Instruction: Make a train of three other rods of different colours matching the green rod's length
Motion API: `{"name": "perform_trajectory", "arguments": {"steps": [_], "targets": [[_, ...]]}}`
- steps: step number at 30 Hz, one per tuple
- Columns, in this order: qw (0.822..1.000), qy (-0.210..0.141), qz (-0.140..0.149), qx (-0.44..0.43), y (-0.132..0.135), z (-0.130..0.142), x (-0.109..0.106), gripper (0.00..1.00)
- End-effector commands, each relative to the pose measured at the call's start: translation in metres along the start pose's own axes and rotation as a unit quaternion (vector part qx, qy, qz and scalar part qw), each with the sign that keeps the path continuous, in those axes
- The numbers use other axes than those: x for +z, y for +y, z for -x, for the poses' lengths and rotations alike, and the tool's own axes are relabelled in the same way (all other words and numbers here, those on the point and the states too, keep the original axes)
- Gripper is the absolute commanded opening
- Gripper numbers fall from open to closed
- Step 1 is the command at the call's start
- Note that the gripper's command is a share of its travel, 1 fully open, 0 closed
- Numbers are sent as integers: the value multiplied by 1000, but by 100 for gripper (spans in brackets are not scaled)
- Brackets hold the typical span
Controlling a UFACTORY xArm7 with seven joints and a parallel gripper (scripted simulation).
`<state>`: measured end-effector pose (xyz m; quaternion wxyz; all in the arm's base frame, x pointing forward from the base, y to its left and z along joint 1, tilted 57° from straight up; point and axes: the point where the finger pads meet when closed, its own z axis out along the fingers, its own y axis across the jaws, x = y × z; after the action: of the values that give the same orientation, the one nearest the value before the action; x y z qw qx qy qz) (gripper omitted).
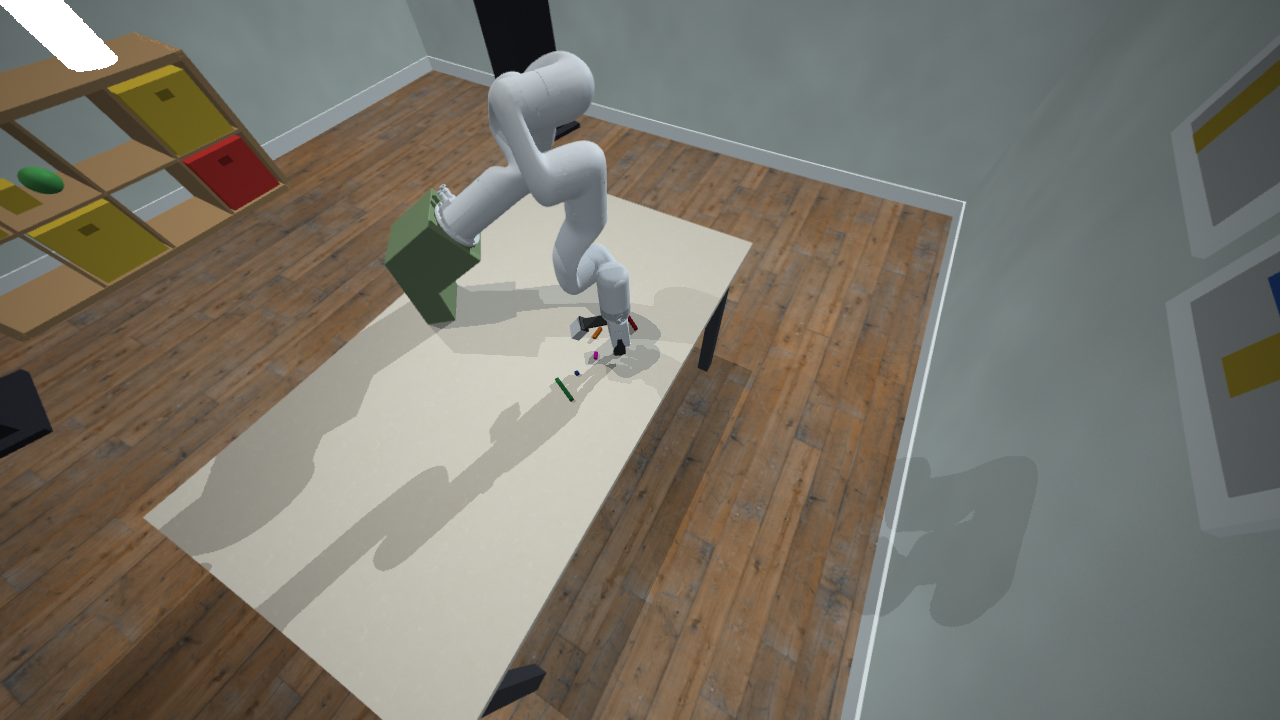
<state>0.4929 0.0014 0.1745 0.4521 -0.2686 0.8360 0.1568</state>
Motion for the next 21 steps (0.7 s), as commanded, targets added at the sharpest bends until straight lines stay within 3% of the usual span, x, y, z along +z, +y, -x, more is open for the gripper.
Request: {"name": "perform_trajectory", "arguments": {"steps": [1, 21], "targets": [[1000, 0, -1, 0, -1, 0, 0, 24], [1000, 0, -1, 0, -1, 0, 7, 24]]}}
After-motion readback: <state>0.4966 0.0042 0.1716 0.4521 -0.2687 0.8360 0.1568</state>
